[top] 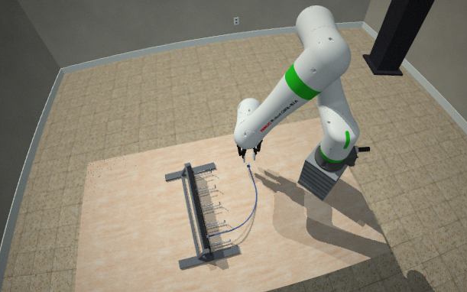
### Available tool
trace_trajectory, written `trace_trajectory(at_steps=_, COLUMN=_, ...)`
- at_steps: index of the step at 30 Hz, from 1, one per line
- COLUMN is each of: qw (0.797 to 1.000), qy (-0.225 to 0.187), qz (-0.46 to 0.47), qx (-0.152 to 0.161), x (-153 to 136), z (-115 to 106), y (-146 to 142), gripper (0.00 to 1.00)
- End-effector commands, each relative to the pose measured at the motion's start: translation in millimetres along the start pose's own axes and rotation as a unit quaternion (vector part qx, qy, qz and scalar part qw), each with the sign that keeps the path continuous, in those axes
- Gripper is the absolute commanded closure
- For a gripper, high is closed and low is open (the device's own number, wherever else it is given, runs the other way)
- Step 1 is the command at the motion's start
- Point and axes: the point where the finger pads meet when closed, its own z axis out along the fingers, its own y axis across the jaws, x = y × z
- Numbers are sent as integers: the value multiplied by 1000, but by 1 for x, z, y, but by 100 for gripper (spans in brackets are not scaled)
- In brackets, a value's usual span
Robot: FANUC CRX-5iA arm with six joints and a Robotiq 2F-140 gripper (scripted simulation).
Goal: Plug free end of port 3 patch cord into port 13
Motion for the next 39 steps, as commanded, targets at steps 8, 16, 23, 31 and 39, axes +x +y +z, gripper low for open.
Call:
trace_trajectory(at_steps=8, qw=1000, qy=0, qz=0, qx=0, x=0, z=0, y=0, gripper=100)
trace_trajectory(at_steps=16, qw=1000, qy=0, qz=0, qx=0, x=0, z=0, y=0, gripper=100)
trace_trajectory(at_steps=23, qw=1000, qy=0, qz=0, qx=0, x=0, z=0, y=0, gripper=100)
trace_trajectory(at_steps=31, qw=996, qy=-2, qz=-76, qx=49, x=-36, z=5, y=-37, gripper=100)
trace_trajectory(at_steps=39, qw=980, qy=3, qz=-167, qx=109, x=-82, z=6, y=-77, gripper=100)
